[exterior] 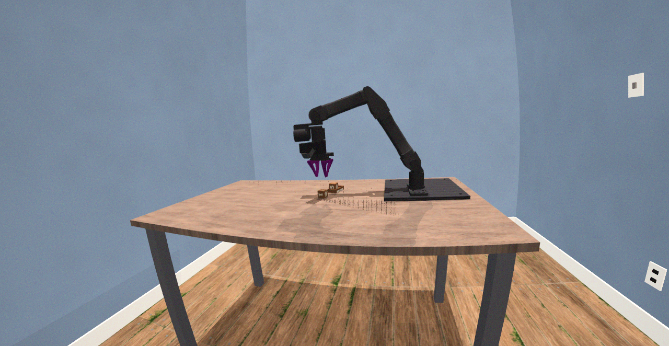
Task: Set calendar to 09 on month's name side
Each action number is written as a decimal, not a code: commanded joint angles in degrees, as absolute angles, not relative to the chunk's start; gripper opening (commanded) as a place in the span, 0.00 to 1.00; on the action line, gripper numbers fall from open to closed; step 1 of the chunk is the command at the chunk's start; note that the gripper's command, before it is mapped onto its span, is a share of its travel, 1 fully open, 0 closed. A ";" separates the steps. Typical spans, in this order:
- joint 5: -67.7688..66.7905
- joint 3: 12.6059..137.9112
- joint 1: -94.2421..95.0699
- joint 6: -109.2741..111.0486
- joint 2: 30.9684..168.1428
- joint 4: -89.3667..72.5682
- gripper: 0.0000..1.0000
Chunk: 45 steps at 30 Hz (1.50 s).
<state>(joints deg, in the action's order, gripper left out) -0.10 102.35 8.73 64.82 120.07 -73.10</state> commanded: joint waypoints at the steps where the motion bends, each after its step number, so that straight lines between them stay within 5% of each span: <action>1: -0.07 102.58 8.77 65.10 119.17 -73.01 0.47; 45: -0.06 100.87 8.74 65.15 119.31 -71.15 0.47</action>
